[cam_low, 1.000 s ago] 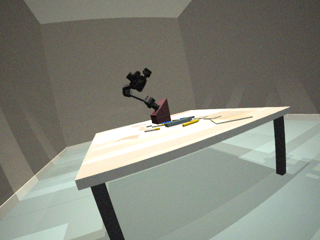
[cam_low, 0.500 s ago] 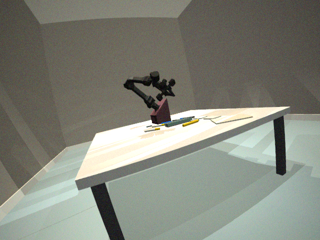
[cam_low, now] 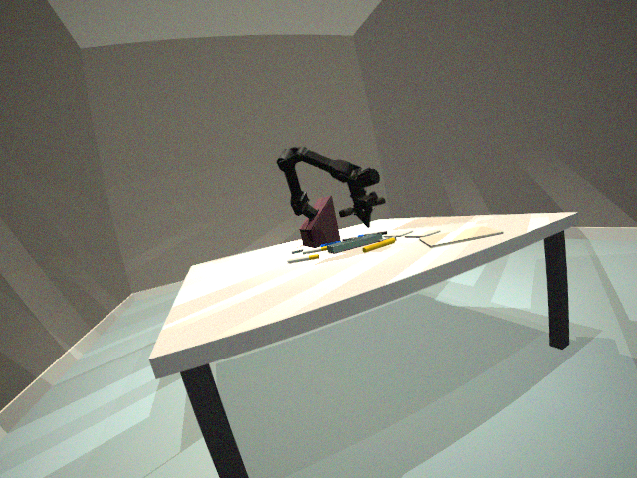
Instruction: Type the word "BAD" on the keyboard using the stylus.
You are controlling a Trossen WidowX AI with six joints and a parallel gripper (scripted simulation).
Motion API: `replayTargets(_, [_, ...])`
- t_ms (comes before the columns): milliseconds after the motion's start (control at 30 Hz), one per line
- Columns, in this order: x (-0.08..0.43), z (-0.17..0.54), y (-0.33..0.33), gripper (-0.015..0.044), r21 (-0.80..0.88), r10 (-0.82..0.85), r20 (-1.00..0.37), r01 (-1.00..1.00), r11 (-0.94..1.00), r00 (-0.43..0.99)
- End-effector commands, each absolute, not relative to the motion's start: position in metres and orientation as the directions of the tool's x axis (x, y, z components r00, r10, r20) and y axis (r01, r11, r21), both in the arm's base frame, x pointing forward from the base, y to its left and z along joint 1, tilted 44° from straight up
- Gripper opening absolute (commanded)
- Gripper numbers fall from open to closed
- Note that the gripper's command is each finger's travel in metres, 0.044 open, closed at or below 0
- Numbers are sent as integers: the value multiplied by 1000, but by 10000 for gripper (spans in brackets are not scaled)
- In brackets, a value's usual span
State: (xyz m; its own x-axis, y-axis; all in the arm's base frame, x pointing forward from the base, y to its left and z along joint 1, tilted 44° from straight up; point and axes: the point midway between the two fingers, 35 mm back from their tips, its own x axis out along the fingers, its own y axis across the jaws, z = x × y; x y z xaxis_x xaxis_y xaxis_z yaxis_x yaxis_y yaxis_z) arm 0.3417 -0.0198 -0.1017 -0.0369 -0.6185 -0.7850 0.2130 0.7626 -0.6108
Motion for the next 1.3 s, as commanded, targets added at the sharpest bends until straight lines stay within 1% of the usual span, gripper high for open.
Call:
replayTargets(0, [327,-125,-24,0,-690,-682,-723,150,708,-107])
replayTargets(333, [327,-123,-26,0,-690,-682,-723,150,708,-107])
replayTargets(533, [317,-77,-73,0,-692,-684,-721,149,706,-108])
replayTargets(967, [316,-74,-77,0,-693,-685,-721,149,706,-109])
replayTargets(1133, [308,-33,-119,0,-694,-686,-720,148,705,-109])
replayTargets(1267, [305,-26,-126,0,-695,-687,-719,148,704,-110])
